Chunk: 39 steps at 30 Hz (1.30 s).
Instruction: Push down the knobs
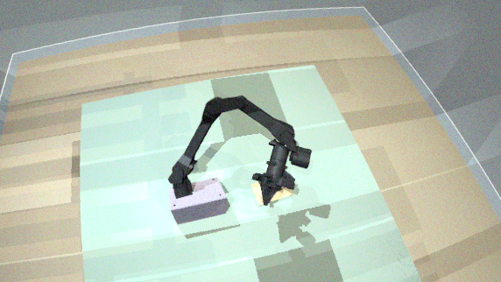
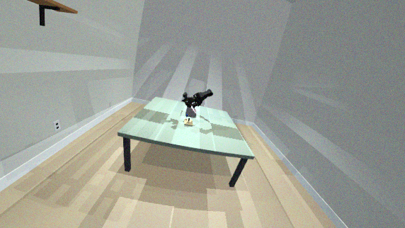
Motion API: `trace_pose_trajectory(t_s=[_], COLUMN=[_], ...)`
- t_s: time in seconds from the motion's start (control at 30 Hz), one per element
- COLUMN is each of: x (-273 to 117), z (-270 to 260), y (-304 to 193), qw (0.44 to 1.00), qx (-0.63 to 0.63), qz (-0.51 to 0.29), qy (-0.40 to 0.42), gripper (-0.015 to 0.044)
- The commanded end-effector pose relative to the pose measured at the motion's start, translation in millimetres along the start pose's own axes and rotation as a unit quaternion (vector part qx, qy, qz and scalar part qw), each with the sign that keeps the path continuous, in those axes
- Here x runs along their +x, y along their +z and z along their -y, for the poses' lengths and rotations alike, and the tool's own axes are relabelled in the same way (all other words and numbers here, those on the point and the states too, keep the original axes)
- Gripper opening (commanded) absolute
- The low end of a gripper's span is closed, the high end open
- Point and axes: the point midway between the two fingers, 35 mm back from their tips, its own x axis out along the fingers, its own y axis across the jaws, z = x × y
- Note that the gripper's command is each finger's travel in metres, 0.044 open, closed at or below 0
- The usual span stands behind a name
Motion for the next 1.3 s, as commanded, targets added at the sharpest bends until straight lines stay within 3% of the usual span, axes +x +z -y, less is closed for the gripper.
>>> trace_pose_trajectory(t_s=[0.0,0.73,1.1,1.27], x=[6.7,-9.9,-37.0,-38.9], z=[-14.0,-74.6,-88.3,-88.6], y=[3.2,31.6,43.1,43.7], qw=[0.998,0.906,0.82,0.814], qx=[-0.03,-0.16,-0.196,-0.198], qz=[0.023,0.235,0.371,0.379], qy=[0.058,0.313,0.39,0.393], gripper=[0.0,0.0,0.0,0.0])
